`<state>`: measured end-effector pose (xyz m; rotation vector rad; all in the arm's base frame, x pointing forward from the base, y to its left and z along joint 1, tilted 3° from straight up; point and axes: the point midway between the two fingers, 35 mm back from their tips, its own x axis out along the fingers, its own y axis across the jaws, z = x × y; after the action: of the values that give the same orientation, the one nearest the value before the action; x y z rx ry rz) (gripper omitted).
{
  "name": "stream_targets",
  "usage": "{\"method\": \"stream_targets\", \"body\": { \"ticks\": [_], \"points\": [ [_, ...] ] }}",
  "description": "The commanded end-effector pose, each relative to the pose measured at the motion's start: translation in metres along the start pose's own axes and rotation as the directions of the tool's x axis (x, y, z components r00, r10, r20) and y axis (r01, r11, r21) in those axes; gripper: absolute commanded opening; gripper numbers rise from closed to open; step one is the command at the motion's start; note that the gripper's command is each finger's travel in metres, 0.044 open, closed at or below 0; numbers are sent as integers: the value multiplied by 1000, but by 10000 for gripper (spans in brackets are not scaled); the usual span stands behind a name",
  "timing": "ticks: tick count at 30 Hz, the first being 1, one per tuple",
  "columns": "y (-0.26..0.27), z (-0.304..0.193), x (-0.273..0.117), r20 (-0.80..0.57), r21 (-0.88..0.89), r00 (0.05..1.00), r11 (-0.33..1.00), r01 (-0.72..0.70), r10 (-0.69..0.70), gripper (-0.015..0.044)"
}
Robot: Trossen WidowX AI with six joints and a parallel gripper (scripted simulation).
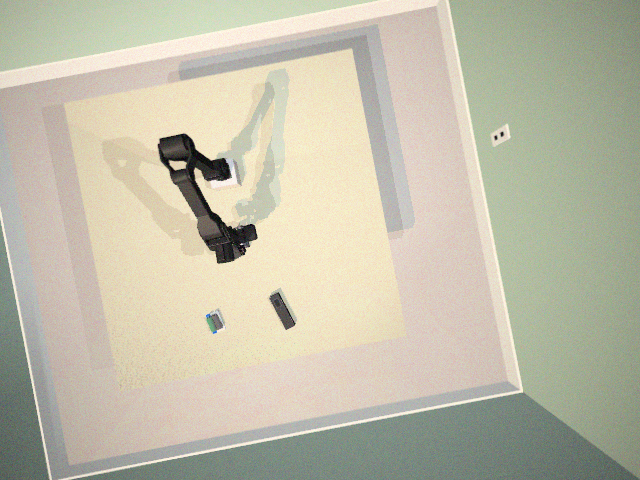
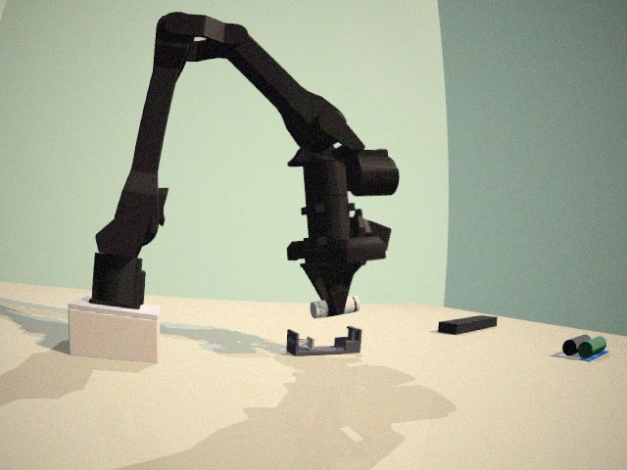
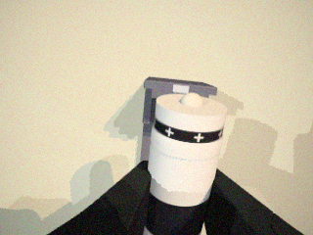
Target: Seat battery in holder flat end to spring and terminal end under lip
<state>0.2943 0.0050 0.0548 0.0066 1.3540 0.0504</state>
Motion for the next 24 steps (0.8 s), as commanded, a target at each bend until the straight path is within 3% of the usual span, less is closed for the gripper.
{"method": "stream_targets", "body": {
  "ticks": [1, 24],
  "points": [
    [1, -1, 7, 43, 3, 999, 1000, -2, 2, 78],
    [1, -5, 24, 205, 0, 979, 1000, 2, -2, 78]
  ]
}}
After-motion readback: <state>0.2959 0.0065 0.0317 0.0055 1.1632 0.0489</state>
